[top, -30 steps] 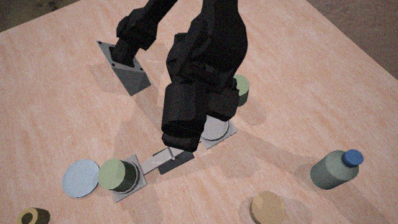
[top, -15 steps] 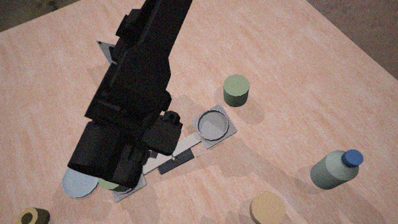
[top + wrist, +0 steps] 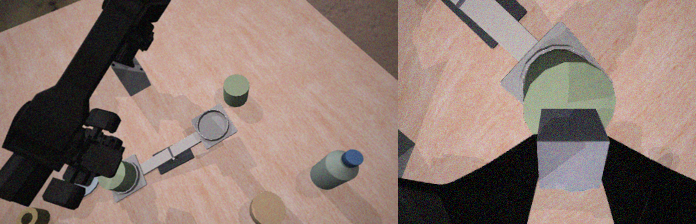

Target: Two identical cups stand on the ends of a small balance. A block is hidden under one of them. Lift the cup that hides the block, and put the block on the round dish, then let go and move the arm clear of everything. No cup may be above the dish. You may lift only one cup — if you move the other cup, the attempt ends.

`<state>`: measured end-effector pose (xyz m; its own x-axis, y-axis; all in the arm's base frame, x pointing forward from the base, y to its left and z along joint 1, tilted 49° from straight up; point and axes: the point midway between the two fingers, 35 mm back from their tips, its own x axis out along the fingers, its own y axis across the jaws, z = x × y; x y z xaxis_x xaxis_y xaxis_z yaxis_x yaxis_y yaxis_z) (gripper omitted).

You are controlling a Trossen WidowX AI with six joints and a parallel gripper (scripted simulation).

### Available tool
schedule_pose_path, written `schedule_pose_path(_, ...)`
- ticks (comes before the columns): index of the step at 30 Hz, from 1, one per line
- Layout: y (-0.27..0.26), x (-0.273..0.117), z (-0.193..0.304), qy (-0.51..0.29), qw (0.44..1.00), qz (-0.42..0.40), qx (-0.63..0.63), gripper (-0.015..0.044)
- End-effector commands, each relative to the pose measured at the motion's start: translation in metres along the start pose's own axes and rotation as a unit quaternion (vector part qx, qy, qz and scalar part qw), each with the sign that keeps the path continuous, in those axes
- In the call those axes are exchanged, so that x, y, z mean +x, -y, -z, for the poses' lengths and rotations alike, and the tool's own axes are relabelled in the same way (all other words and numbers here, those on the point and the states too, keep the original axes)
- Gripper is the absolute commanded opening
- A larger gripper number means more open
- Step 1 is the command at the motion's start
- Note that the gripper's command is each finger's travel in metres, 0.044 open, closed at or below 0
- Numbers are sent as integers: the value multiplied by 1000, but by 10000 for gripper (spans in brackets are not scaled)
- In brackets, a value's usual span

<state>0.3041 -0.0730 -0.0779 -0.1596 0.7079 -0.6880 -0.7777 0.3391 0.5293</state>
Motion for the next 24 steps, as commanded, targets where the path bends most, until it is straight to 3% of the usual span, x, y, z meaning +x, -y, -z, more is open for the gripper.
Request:
schedule_pose_path(1,14,13,34,-4,1000,0,-4,0)
schedule_pose_path(12,27,53,108,-2,1000,-11,-8,0)
schedule_pose_path(24,27,79,112,-2,1000,-11,-8,0)
